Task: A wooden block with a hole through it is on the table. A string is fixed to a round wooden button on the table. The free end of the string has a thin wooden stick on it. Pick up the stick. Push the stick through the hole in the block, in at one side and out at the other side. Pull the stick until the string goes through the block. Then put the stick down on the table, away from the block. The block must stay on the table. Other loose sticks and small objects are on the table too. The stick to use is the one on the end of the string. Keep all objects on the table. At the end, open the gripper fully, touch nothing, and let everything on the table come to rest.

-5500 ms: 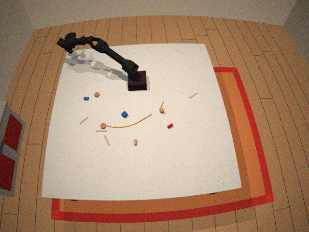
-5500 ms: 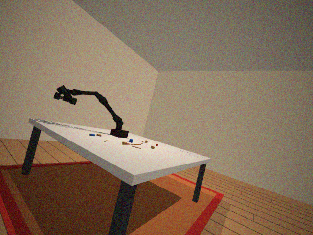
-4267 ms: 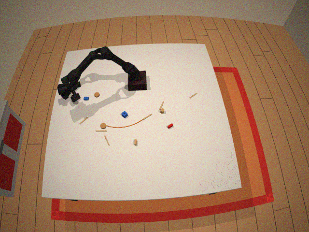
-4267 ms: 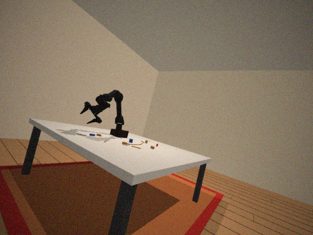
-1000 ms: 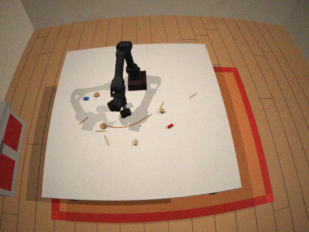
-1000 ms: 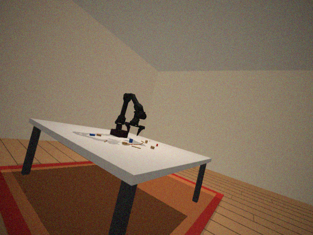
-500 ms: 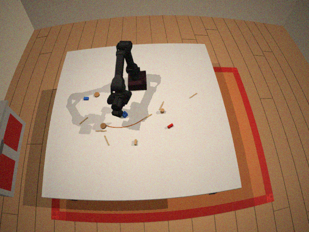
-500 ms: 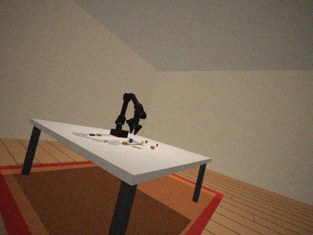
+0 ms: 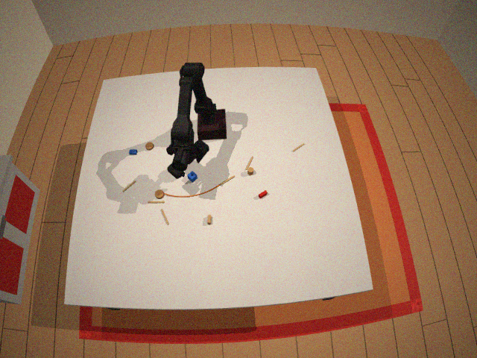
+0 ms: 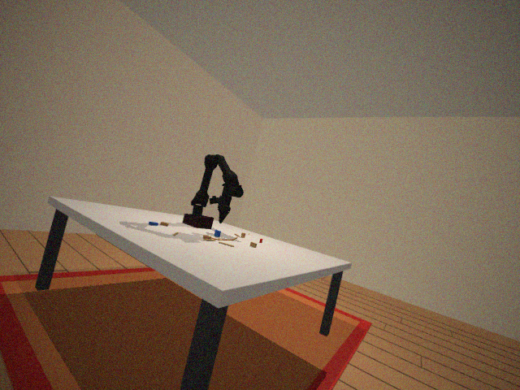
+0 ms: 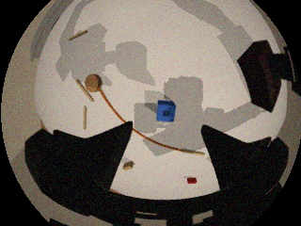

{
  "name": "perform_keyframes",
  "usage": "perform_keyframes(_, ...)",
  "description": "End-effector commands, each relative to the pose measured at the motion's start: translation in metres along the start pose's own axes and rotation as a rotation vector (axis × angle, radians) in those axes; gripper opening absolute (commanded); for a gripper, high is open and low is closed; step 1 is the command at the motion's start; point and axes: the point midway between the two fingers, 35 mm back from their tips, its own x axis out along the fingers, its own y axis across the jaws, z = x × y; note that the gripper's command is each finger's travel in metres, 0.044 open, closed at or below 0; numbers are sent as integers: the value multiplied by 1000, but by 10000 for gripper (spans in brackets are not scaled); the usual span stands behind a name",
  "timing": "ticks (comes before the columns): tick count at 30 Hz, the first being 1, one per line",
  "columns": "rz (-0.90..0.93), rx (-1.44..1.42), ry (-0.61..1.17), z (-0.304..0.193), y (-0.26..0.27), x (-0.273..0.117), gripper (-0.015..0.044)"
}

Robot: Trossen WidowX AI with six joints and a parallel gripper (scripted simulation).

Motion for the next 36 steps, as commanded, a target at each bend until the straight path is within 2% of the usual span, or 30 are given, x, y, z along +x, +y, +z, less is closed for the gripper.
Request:
perform_keyframes(1,-4,15,4,-1,-1,0,361)
perform_keyframes(6,-4,15,4,-1,-1,0,242)
perform_keyframes(19,-4,15,4,-1,-1,1,242)
perform_keyframes(36,-4,15,4,-2,0,29,242)
